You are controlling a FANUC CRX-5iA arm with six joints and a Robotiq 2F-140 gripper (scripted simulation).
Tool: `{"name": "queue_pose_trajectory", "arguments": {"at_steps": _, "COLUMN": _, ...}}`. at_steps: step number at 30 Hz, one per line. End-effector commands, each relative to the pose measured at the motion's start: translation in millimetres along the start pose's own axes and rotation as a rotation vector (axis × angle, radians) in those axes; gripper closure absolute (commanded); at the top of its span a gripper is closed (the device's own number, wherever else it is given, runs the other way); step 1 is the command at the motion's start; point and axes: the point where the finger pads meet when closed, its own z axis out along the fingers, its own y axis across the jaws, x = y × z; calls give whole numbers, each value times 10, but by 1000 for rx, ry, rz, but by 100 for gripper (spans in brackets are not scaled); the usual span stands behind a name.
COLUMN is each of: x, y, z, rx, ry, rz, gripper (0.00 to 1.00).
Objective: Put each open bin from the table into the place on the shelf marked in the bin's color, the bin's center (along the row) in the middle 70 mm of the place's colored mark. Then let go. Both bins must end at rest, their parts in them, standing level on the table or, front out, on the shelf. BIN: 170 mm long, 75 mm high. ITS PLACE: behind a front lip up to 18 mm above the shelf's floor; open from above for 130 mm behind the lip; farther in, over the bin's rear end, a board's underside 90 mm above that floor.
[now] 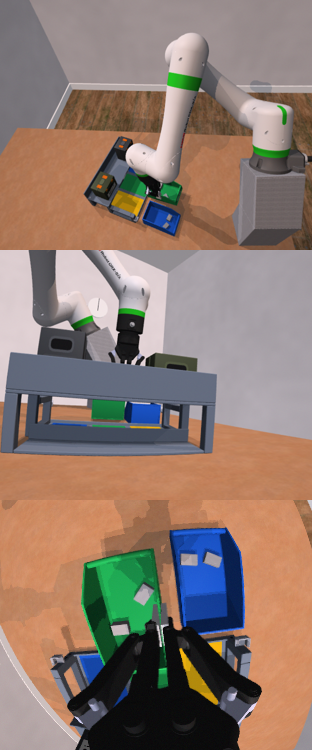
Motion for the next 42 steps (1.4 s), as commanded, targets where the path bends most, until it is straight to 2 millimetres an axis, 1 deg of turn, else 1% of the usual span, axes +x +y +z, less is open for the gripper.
{"name": "queue_pose_trajectory", "arguments": {"at_steps": 1, "x": -11, "y": 2, "z": -3, "rx": 0, "ry": 0, "rz": 0, "gripper": 100}}
{"name": "queue_pose_trajectory", "arguments": {"at_steps": 19, "x": -123, "y": 2, "z": -23, "rx": 0, "ry": 0, "rz": 0, "gripper": 100}}
{"name": "queue_pose_trajectory", "arguments": {"at_steps": 42, "x": -355, "y": 2, "z": -65, "rx": 0, "ry": 0, "rz": 0, "gripper": 100}}
